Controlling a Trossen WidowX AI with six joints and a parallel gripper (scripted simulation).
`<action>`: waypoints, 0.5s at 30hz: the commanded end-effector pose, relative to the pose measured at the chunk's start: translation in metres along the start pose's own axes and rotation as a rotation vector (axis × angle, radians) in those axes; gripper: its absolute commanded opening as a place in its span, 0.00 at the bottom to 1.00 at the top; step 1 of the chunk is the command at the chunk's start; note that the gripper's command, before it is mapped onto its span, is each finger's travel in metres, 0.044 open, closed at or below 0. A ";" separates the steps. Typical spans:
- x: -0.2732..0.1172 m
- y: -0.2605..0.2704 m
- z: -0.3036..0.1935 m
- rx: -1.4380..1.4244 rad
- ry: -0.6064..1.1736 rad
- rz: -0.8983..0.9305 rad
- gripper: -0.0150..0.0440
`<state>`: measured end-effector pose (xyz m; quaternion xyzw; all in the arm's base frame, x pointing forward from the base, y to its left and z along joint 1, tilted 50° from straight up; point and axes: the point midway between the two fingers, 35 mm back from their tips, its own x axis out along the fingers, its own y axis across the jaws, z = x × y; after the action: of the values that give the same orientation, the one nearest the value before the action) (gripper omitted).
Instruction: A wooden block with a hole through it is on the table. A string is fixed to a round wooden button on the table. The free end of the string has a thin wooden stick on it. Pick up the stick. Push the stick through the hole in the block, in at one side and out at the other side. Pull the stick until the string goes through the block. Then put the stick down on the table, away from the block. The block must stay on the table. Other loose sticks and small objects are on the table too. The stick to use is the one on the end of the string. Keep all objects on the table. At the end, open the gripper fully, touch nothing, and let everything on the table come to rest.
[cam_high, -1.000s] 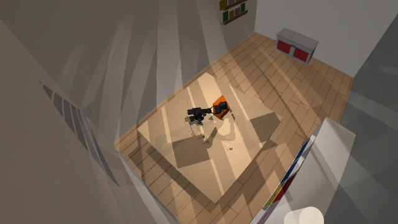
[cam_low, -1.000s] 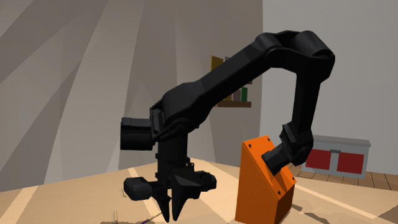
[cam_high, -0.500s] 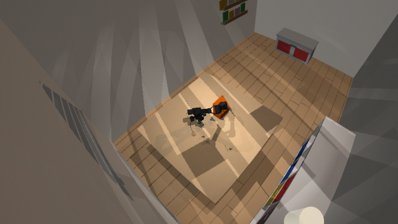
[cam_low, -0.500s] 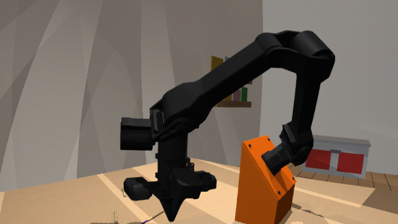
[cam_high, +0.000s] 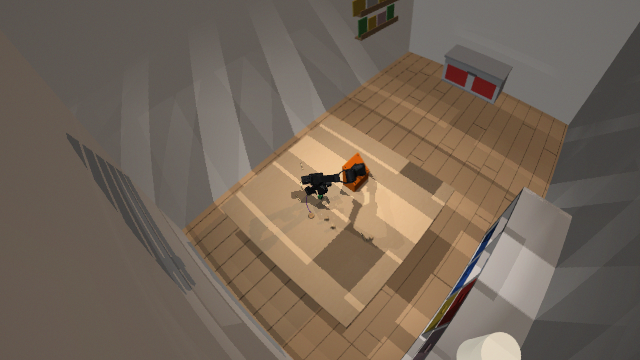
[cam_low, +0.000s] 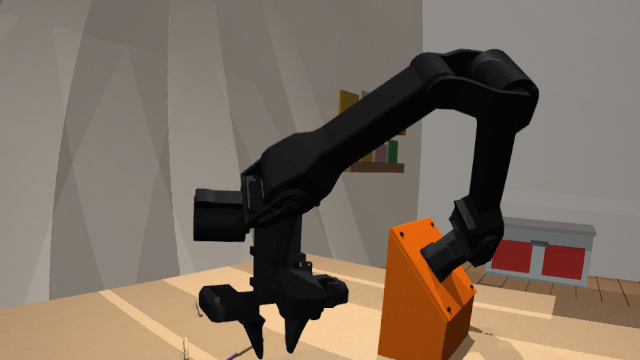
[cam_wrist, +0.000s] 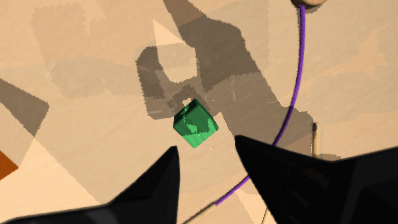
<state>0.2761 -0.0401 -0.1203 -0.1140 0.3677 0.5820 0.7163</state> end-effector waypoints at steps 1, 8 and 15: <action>0.000 0.000 0.000 0.000 0.000 0.000 0.48; 0.000 0.000 0.000 0.000 0.000 0.000 0.25; 0.000 0.000 0.000 0.000 0.000 0.000 0.25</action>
<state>0.2761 -0.0401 -0.1203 -0.1140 0.3677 0.5820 0.7163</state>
